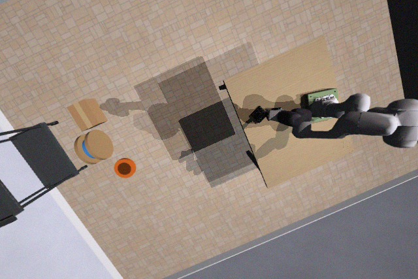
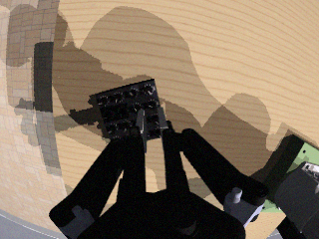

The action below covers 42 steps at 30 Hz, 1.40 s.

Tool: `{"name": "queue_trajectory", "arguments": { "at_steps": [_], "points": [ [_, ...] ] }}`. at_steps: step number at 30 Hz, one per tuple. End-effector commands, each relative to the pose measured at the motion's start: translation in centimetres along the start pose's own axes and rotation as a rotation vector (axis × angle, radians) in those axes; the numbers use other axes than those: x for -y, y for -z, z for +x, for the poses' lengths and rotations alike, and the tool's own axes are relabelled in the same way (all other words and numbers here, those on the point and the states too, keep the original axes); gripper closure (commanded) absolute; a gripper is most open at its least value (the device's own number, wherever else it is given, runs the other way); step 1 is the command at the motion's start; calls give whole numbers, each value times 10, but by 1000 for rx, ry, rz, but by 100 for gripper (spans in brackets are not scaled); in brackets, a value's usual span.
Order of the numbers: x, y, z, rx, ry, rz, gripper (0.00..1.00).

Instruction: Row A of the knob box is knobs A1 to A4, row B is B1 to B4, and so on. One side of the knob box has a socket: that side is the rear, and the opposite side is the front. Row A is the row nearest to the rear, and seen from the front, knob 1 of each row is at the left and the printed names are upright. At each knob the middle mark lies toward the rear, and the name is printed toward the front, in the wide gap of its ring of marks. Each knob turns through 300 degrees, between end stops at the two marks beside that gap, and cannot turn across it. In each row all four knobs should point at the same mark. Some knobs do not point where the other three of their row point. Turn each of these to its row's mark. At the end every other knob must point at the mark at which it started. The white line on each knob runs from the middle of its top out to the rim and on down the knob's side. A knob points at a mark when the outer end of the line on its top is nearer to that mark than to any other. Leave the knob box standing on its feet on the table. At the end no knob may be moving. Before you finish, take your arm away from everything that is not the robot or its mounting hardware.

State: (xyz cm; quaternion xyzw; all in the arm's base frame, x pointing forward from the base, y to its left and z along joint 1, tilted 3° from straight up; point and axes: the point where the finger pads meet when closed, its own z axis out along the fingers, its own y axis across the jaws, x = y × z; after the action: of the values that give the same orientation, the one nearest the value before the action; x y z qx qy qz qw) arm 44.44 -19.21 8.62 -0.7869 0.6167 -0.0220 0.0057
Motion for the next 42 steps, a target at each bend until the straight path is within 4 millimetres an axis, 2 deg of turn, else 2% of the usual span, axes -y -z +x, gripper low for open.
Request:
{"name": "queue_trajectory", "arguments": {
  "at_steps": [1, 29, 42],
  "points": [
    [-1, 0, 1, 5, 46, 6, 88],
    [-1, 0, 1, 5, 46, 6, 88],
    [-1, -7, 1, 5, 46, 6, 88]
  ]
}}
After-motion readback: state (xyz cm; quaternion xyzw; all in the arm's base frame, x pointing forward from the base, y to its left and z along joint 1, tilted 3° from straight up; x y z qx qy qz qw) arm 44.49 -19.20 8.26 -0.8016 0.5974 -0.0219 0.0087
